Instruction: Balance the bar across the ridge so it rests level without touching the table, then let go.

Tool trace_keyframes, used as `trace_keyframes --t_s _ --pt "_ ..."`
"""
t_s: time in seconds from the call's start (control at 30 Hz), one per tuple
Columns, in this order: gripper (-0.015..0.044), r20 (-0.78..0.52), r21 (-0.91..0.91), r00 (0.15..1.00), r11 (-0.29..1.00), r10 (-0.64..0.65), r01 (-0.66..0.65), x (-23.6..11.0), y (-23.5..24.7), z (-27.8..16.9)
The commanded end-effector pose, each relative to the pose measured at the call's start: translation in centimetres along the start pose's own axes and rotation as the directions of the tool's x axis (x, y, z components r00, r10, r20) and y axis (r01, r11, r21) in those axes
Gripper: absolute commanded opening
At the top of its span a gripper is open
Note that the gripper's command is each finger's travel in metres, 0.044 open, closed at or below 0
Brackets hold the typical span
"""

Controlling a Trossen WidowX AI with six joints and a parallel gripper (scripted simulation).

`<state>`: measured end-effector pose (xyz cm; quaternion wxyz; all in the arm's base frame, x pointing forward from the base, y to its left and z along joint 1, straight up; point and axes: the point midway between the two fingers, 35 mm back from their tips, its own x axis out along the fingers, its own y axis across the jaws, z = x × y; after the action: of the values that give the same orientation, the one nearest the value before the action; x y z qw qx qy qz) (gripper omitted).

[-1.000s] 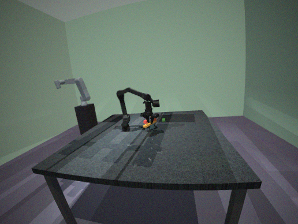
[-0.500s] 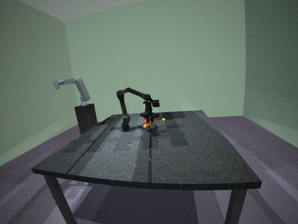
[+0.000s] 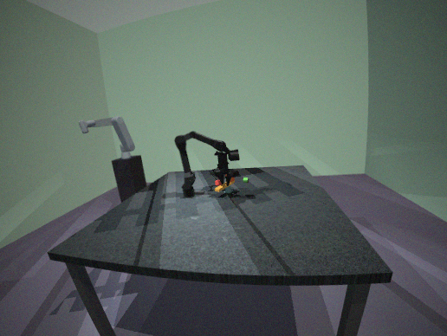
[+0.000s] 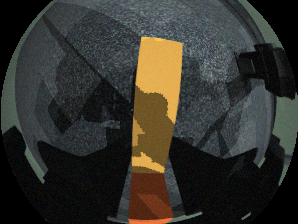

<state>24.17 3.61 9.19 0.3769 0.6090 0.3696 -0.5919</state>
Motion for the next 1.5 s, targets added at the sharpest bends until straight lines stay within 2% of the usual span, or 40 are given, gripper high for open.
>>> trace_keyframes --t_s 0.0,1.47 --pt "0.0167 0.000 0.000 1.000 1.000 0.000 0.000 0.00 -0.01 0.00" --pt "0.0185 0.000 0.000 1.000 1.000 0.000 0.000 0.00 -0.01 0.00"
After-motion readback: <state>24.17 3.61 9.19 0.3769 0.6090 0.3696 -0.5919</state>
